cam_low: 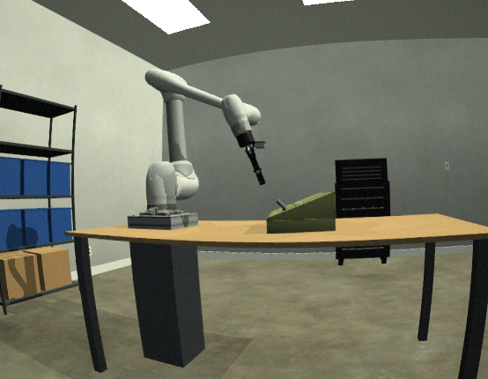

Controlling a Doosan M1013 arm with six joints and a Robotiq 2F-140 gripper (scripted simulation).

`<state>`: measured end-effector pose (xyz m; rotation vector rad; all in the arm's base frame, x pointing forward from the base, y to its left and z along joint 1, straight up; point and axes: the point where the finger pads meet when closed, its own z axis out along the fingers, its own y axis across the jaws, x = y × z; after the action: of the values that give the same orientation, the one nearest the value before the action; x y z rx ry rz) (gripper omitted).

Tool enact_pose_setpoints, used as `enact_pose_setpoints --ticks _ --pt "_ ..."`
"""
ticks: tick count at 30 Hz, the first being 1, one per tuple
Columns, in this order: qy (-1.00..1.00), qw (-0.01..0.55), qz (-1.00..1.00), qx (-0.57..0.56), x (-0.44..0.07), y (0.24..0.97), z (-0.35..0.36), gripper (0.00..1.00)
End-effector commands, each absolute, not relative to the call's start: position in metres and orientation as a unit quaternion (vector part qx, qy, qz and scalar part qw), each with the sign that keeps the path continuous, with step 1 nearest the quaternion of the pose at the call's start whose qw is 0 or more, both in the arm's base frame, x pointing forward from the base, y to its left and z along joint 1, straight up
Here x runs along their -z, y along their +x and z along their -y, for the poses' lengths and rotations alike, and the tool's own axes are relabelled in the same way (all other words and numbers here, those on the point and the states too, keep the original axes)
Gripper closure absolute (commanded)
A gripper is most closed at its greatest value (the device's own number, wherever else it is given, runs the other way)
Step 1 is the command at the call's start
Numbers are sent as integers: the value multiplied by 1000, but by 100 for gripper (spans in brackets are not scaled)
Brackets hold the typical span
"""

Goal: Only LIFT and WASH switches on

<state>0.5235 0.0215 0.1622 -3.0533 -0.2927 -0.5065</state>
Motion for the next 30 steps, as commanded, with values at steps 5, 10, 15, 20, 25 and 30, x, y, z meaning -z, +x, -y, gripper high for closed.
enact_pose_setpoints --ticks 5,10,15,20,25,30 --pt "-982 16 94 163 -163 524 -22 90" --pt "-982 16 94 163 -160 525 -22 90" --pt "-982 16 94 163 -154 527 -22 90" --pt "-982 16 94 163 -144 531 -23 90" --pt "-982 16 94 163 -136 533 -24 90" --pt "-982 16 94 163 -121 538 -25 90"
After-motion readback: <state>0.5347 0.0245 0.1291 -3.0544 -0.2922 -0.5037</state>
